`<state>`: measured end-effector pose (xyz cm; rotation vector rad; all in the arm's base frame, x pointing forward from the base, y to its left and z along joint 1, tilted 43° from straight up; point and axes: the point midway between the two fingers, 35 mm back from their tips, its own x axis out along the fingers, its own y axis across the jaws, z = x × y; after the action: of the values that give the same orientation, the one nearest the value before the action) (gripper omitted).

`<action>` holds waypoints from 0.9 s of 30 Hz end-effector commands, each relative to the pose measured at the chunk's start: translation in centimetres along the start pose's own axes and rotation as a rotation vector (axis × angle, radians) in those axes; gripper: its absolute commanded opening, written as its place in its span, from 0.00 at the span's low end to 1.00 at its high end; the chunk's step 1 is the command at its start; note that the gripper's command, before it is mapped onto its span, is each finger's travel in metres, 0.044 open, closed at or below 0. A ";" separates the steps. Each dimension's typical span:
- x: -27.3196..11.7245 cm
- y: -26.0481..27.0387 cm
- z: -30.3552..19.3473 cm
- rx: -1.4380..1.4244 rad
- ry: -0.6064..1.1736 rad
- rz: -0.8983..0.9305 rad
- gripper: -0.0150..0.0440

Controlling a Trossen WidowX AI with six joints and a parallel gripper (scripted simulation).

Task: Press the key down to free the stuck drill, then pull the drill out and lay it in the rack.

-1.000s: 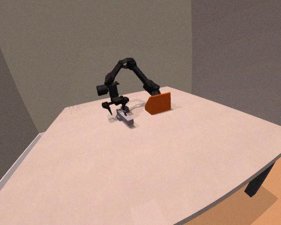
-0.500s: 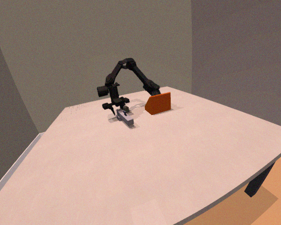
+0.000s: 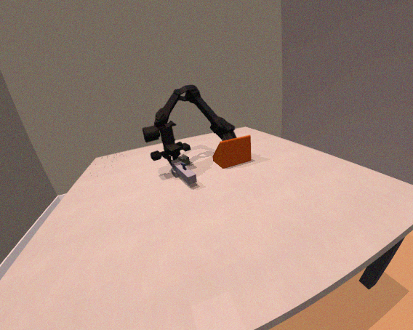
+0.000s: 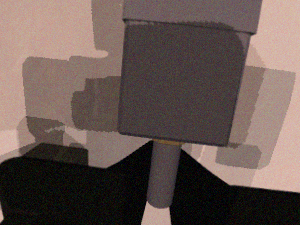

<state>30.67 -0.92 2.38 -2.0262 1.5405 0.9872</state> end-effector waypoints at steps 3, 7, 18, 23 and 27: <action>0.0 0.0 -0.6 -0.006 0.008 -0.002 0.25; -0.1 0.0 -1.0 -0.006 0.008 -0.002 0.25; -0.3 -0.1 -2.5 -0.006 0.009 -0.002 0.25; -0.4 -0.2 -3.2 -0.005 0.009 -0.002 0.25; -0.5 -0.2 -3.7 -0.005 0.009 -0.002 0.25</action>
<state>31.50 -2.99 4.58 -2.0275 1.5502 0.9897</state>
